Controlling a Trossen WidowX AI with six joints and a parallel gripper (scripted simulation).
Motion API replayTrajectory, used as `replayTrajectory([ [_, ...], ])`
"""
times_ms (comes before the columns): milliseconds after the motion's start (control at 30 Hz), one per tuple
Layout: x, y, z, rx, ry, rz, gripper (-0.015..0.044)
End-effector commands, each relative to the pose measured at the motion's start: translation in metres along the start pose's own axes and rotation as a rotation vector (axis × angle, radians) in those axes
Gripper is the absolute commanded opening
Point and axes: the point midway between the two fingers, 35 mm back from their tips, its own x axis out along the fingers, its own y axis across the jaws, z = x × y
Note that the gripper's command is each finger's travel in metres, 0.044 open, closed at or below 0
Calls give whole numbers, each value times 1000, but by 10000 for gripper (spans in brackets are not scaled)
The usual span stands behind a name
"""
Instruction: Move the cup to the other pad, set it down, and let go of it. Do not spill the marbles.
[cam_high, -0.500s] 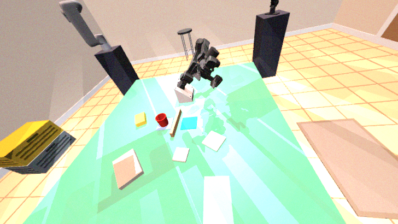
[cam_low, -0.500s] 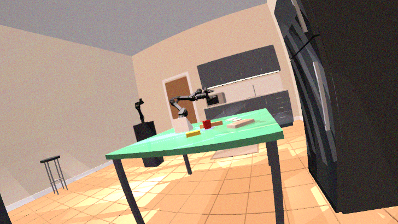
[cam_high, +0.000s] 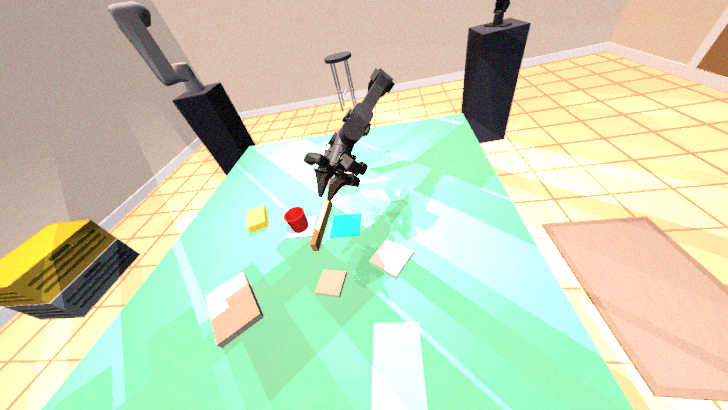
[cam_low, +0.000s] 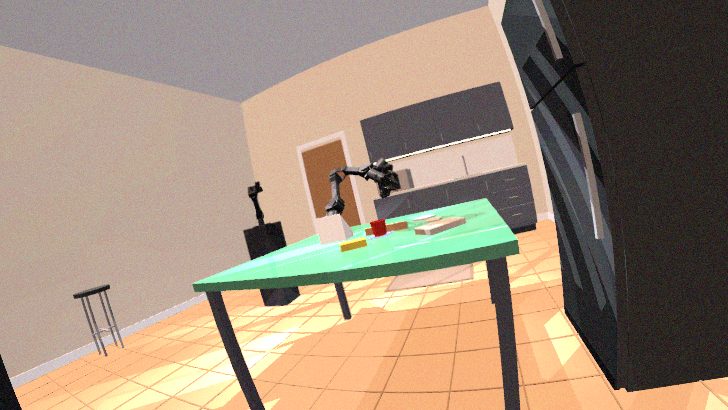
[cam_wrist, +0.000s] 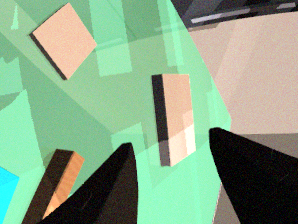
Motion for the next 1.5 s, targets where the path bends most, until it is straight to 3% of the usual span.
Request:
replayTrajectory([
  [0, 29, 0, -50, -106, 162, 186, 148],
  [233, 53, 17, -134, -178, 271, 574, 148],
  [533, 50, 48, -207, -104, 105, 979, 148],
  [1467, 66, 72, -212, -101, 100, 985, 148],
])
